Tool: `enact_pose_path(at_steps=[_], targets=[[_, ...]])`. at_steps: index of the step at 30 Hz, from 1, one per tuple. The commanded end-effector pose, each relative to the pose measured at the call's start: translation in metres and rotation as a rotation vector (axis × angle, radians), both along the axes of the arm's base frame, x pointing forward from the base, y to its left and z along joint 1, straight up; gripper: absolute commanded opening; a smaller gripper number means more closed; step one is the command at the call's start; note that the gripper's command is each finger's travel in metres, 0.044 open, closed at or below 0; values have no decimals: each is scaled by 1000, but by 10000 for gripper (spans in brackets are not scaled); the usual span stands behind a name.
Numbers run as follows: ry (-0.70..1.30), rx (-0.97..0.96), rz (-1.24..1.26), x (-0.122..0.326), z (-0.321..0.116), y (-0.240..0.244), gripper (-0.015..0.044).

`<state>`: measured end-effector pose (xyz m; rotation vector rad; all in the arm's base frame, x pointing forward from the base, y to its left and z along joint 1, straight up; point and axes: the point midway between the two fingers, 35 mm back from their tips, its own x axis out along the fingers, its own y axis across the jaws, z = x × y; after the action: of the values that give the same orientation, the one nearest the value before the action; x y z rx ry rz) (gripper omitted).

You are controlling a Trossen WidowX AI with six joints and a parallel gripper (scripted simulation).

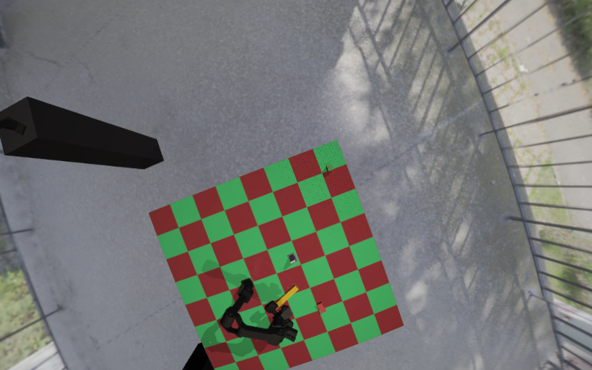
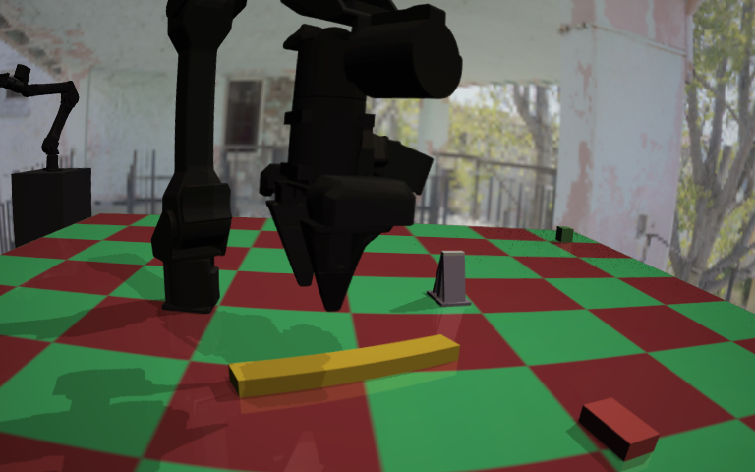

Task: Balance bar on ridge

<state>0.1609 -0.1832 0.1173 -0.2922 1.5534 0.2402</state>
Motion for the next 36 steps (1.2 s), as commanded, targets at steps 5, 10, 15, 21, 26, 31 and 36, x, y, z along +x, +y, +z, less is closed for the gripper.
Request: enact_pose_path(at_steps=[5, 10, 15, 21, 26, 31, 36], targets=[[-9, 13, 61, 3, 0, 4, 315], [-9, 13, 61, 4, -17, 3, 315], [-9, 13, 61, 4, -44, 3, 315], [-9, 13, 61, 3, -46, 3, 315], [-9, 13, 61, 4, -51, 3, 315], [-9, 13, 61, 4, -59, 3, 315], [-9, 13, 61, 4, -67, 3, 315]])
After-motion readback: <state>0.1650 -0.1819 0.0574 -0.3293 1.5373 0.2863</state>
